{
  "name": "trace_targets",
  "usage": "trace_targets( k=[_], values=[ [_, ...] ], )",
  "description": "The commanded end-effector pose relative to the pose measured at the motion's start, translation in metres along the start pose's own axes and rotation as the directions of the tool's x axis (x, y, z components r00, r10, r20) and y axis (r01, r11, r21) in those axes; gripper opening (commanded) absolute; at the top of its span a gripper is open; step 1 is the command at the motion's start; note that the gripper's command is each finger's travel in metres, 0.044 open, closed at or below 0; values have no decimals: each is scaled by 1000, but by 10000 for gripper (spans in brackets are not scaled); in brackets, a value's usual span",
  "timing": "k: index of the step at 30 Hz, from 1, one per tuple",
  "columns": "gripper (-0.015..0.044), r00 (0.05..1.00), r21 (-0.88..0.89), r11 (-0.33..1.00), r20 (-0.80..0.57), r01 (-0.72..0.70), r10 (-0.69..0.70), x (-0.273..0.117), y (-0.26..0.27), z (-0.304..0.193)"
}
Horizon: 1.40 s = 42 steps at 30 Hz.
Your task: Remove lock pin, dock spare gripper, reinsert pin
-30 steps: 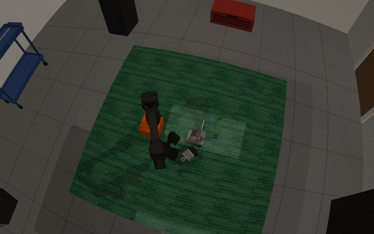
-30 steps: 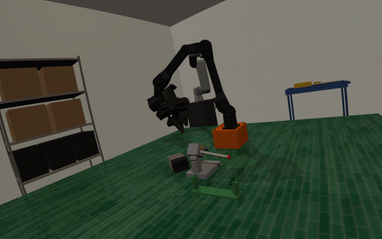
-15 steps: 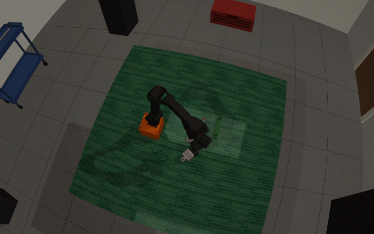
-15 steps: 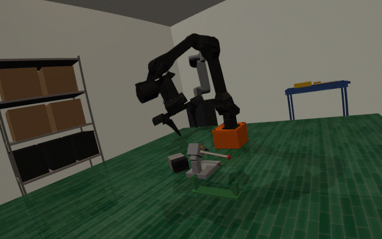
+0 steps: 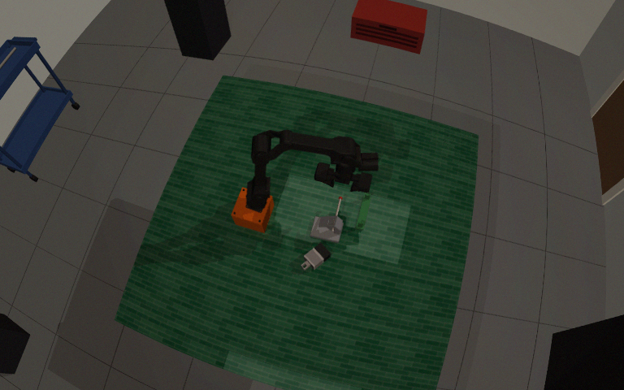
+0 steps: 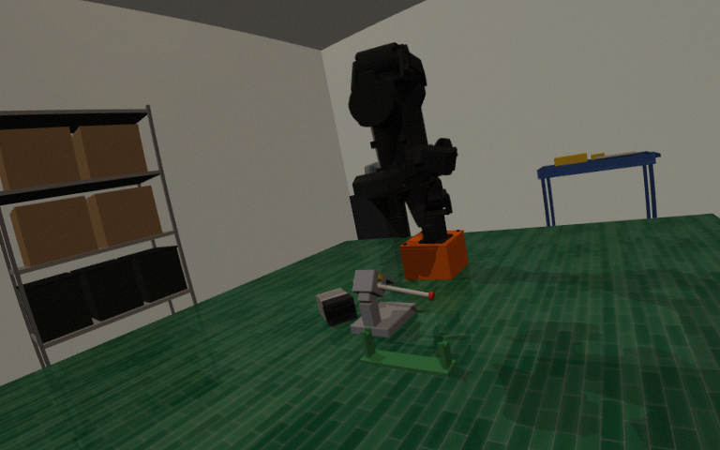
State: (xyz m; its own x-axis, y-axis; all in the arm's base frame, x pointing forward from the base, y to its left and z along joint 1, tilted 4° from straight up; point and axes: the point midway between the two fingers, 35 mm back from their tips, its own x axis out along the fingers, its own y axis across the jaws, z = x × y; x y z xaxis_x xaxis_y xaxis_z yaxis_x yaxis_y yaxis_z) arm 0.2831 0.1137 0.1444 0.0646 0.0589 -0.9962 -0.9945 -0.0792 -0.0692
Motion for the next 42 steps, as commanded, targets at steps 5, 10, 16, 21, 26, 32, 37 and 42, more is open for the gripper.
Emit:
trace_targets(
  k=[5,10,16,21,26,32,37,42],
  values=[
    [300,1000,-24,1000,-12,16,-16,18,-3,-2],
    [300,1000,-23,1000,-11,14,-15,65,1,-10],
    [300,1000,-23,1000,-11,14,-15,71,1,-10],
    [300,1000,-23,1000,-11,14,-15,79,0,-10],
    [300,1000,-23,1000,-11,14,-15,88,0,-10],
    [300,1000,-23,1000,-11,14,-14,98,0,-11],
    [300,1000,-23,1000,-11,14,-14,106,0,-11],
    [300,1000,-23,1000,-11,14,-14,114,0,-11]
  ],
)
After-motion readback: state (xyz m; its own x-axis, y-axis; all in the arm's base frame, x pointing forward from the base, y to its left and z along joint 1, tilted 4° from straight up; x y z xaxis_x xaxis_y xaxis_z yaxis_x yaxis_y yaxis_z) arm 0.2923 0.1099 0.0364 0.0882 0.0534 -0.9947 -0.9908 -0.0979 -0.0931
